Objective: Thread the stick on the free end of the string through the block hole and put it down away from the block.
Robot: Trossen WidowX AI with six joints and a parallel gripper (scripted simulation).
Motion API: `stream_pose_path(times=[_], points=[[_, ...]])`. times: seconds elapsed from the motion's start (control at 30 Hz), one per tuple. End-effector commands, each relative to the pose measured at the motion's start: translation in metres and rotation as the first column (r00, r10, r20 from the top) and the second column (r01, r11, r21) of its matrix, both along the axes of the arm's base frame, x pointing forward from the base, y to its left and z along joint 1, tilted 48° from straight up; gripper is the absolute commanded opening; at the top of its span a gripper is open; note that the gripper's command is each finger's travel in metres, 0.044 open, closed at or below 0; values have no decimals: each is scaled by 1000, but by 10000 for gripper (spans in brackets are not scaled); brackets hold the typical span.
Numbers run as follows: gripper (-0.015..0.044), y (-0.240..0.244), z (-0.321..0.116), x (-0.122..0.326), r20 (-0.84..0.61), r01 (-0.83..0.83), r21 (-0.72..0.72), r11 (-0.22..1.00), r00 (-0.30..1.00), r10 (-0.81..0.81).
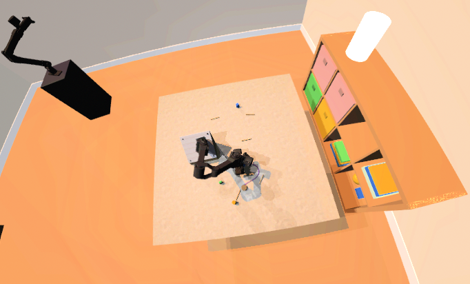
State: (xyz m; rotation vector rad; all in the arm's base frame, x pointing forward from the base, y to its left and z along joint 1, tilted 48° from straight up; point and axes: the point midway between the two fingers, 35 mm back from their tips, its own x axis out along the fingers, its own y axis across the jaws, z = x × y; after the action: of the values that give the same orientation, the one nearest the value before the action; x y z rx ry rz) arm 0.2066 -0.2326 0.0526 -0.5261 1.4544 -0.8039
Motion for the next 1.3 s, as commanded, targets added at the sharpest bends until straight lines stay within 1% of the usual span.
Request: stream_pose_path(times=[0.0, 0.13, 0.3, 0.57, 0.87, 1.27], points=[[125, 1, -2, -1, -5, -4, 5, 1000, 1000, 4], [125, 1, -2, -1, -5, -4, 5, 1000, 1000, 4], [0, 0, 0, 0, -1, 0, 1, 1000, 1000, 0], [0, 0, -1, 0, 1, -1, 0, 1000, 1000, 1], [0, -2, -1, 1, 61, -51, -21, 998, 997, 52], [0, -2, -1, 4, 70, -41, -29, 999, 997, 43]])
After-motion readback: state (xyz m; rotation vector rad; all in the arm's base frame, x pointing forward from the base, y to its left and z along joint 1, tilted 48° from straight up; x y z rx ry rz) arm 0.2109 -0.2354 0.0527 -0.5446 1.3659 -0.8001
